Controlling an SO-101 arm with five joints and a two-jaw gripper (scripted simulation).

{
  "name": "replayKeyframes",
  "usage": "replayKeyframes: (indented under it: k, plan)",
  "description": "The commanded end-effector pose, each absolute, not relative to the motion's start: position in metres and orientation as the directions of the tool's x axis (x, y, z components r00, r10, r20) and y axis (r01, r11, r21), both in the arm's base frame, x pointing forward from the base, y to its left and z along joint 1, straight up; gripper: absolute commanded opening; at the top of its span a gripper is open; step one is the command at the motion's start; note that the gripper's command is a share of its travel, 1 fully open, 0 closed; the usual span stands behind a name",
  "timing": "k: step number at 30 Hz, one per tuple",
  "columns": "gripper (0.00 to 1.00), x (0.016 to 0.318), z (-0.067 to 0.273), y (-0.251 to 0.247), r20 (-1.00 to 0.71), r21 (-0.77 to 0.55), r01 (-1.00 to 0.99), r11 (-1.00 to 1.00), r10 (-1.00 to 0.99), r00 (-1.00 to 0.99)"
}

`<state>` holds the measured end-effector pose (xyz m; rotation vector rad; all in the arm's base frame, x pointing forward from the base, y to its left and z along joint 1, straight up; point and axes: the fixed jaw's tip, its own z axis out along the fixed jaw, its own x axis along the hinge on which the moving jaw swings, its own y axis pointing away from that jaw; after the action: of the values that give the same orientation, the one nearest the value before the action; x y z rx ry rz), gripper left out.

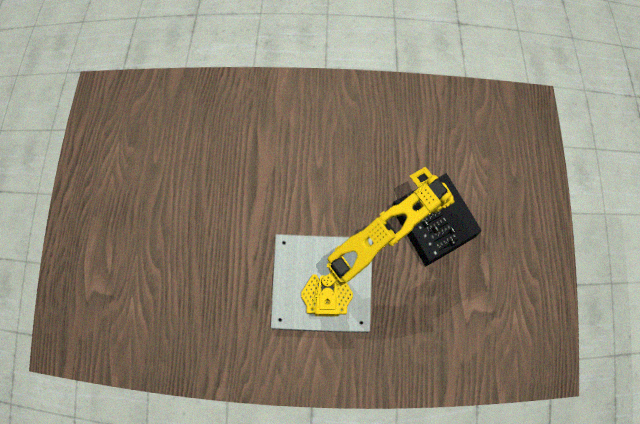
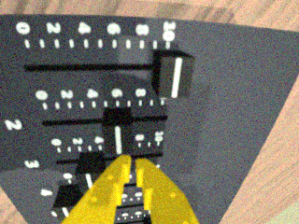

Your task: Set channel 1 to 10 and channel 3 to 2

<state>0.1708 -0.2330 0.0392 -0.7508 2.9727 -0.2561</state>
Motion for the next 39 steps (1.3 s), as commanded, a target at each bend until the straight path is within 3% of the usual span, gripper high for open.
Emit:
replayKeyframes:
  k: [1,39]
  plan:
    - [0.00,0.1688,0.0296,-0.2211,-0.014,-0.098,-0.479,0.872,-0.483,-0.876]
    - [0.00,0.1665,0.0322,-0.2187,-0.013,-0.087,-0.480,0.873,-0.483,-0.876]
